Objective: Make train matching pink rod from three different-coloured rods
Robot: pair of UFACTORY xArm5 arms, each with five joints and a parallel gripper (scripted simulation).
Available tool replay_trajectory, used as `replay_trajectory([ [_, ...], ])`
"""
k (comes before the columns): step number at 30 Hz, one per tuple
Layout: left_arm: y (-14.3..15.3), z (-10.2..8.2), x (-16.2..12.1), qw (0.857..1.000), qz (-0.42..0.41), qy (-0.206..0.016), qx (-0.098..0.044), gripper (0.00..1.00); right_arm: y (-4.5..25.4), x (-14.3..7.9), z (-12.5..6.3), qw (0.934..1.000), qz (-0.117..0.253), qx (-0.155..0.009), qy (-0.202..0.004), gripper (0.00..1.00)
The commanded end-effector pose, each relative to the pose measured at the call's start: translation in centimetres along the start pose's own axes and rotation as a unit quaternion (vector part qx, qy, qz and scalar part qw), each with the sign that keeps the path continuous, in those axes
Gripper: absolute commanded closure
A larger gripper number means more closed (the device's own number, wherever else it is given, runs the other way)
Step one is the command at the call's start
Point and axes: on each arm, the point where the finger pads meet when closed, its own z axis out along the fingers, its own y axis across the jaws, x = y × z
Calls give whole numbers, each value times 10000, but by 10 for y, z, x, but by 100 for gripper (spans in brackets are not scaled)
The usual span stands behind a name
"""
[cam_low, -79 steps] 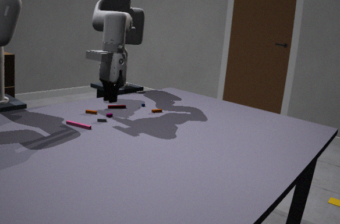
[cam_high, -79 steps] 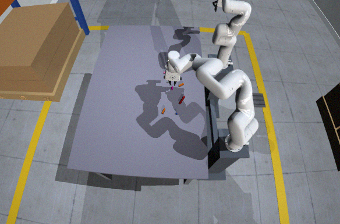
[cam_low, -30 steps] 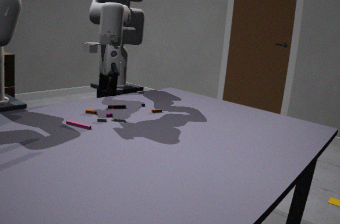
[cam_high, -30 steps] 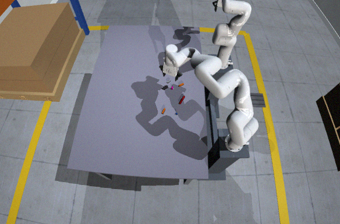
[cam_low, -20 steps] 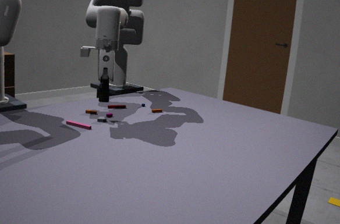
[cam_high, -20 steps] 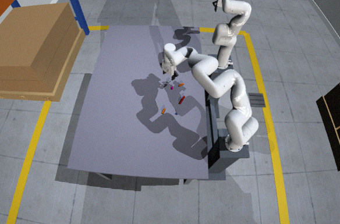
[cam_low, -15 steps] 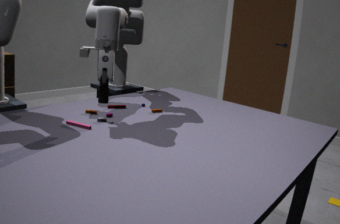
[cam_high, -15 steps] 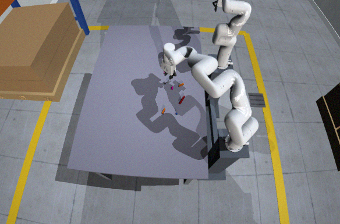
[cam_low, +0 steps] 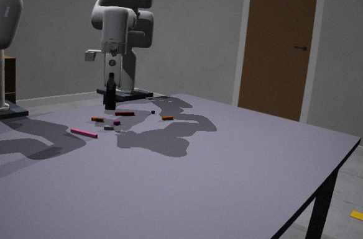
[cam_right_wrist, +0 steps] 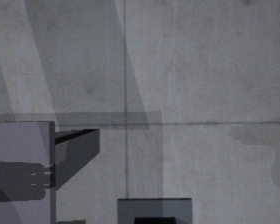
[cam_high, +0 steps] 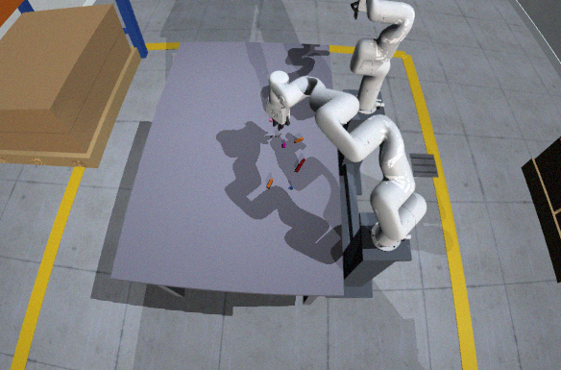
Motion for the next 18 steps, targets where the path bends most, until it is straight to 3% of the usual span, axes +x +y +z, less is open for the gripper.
replay_trajectory([
  [1,-2,-3,0,10000,0,3,31,74,0,1,-2,10000,0,0,24,0],
  [18,-2,1,0,10000,1,2,30,74,0,1,-2,10000,0,0,24,0],
])
